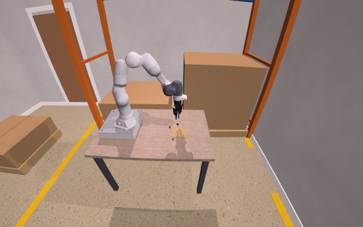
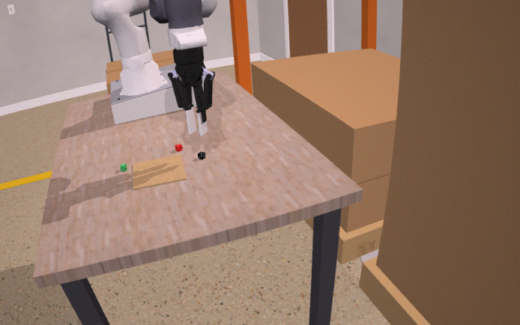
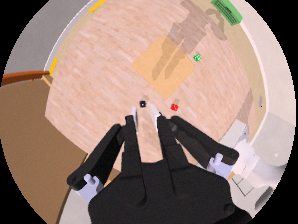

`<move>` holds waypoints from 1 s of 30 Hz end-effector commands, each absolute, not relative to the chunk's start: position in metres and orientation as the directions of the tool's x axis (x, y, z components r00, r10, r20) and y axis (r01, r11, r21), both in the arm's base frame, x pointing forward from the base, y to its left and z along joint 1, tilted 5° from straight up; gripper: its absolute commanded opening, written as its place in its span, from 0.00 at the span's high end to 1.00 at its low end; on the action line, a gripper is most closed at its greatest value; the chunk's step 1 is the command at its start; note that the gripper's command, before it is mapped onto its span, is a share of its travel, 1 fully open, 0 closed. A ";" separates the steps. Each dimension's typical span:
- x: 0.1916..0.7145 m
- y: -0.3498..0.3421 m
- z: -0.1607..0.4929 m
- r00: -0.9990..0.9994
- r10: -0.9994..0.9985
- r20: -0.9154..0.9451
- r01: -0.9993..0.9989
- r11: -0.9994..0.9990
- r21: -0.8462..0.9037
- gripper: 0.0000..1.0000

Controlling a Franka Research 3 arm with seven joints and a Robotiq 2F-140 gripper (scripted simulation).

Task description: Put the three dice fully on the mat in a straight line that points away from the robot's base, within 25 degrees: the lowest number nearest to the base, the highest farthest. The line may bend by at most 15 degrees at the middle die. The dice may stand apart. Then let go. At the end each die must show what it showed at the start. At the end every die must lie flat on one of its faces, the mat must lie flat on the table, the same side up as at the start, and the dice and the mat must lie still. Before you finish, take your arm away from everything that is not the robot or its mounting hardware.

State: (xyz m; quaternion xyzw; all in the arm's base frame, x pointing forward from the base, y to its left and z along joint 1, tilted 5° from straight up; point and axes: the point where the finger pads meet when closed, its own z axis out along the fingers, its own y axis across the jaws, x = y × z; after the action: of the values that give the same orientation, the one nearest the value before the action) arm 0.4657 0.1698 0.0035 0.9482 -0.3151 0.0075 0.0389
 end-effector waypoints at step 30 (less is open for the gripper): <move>0.465 0.168 -0.023 0.794 -0.606 0.039 -0.607 -0.791 0.069 0.81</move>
State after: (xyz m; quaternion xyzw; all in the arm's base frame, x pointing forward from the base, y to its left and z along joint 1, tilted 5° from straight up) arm 0.4624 0.1664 -0.0191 0.9457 -0.3222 0.0053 0.0429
